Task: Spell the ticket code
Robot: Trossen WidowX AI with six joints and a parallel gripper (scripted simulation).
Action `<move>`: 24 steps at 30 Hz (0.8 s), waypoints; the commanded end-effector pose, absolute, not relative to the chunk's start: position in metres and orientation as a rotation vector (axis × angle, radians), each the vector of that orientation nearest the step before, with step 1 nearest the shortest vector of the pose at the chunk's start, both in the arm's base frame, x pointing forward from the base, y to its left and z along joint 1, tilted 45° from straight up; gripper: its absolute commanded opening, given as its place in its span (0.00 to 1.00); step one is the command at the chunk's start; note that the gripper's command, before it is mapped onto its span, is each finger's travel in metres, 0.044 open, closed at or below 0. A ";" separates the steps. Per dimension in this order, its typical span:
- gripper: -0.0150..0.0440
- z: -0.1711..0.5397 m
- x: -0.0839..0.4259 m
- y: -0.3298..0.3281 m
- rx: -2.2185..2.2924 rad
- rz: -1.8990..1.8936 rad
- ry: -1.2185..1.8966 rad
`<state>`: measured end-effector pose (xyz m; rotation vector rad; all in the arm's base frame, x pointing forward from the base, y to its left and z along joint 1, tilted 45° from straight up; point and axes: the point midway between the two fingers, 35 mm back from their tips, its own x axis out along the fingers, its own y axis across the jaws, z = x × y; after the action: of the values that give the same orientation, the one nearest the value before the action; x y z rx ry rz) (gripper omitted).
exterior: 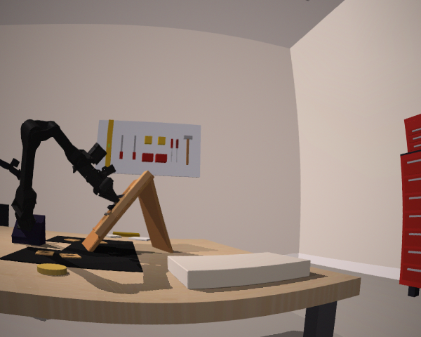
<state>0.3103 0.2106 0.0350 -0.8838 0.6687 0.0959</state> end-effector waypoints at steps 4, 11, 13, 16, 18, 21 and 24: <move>0.70 0.036 0.308 0.211 -0.884 0.099 0.671; 0.75 0.043 0.300 0.213 -0.884 0.100 0.672; 0.75 0.044 0.298 0.214 -0.884 0.100 0.672; 0.75 0.045 0.296 0.215 -0.884 0.100 0.672; 0.75 0.046 0.294 0.216 -0.884 0.100 0.672; 0.75 0.047 0.291 0.218 -0.884 0.101 0.673; 0.75 0.049 0.288 0.219 -0.884 0.101 0.673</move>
<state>0.2900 0.2191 0.0473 -0.8846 0.6733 0.1076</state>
